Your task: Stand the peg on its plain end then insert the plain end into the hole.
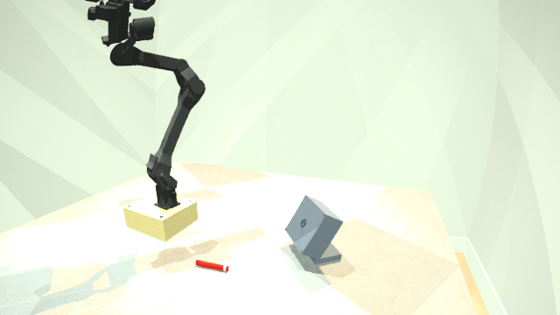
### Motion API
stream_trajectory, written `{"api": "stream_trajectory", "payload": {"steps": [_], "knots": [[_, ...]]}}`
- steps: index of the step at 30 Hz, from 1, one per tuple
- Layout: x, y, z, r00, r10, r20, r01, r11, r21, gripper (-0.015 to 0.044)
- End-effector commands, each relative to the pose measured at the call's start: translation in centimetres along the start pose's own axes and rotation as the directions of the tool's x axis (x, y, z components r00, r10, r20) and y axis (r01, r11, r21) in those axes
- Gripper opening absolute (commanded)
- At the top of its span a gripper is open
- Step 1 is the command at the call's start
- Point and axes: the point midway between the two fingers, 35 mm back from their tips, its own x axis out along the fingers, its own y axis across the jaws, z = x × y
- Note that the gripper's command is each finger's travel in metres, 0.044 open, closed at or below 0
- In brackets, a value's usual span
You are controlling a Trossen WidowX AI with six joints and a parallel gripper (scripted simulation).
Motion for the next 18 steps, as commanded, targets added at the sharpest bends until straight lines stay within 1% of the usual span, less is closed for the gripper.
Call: {"api": "stream_trajectory", "payload": {"steps": [1, 2, 9, 18], "knots": [[0.0, 0.0, 0.1, 1.0, 0.001, 0.0, -0.001, 1.0, 0.006, 0.0426], [0.0, 0.2, 0.2, 1.0, 0.006, 0.002, -0.006, 1.0, 0.022, 0.044], [0.5, 1.9, 3.0, 0.998, 0.061, 0.035, -0.068, 0.967, 0.245, 0.044], [1.1, 3.2, 7.6, 0.988, 0.114, 0.108, -0.154, 0.847, 0.508, 0.044]]}}
